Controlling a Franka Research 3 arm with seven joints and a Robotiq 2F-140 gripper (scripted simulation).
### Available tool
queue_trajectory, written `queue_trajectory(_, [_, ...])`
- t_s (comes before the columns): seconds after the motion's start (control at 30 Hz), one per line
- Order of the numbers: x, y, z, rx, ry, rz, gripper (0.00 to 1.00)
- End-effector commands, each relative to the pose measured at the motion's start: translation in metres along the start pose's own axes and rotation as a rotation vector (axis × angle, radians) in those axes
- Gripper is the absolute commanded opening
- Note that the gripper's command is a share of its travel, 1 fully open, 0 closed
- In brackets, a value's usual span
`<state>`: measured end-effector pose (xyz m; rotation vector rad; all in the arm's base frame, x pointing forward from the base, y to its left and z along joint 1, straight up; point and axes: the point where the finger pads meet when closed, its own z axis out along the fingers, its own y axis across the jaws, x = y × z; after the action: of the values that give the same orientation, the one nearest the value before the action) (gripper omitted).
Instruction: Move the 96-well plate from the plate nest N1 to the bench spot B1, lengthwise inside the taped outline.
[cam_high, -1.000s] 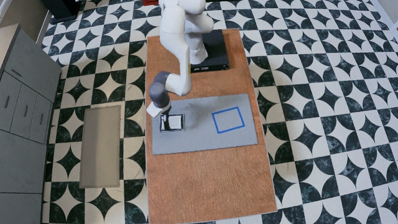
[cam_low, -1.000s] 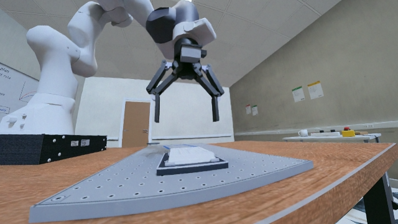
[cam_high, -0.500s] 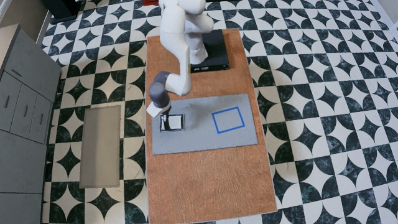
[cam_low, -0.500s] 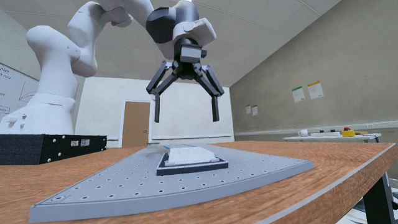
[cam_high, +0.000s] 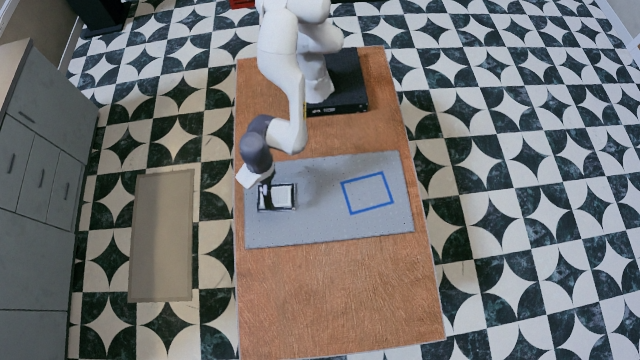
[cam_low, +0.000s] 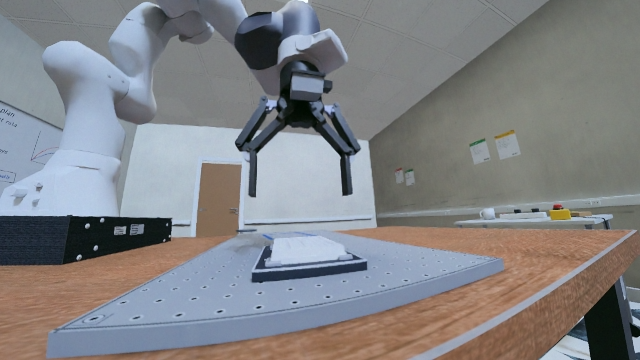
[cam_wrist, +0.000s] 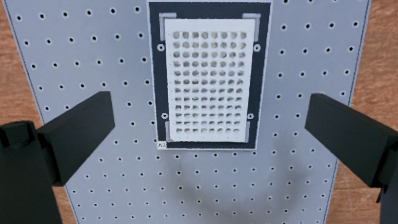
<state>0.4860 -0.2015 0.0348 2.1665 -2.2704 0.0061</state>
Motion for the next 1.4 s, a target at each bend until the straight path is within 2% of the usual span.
queue_trajectory(0.0, [0.0,0.001,0.002,-0.005,0.0,-0.005,1.0])
queue_trajectory(1.37, [0.0,0.002,0.06,-0.005,0.0,-0.005,1.0])
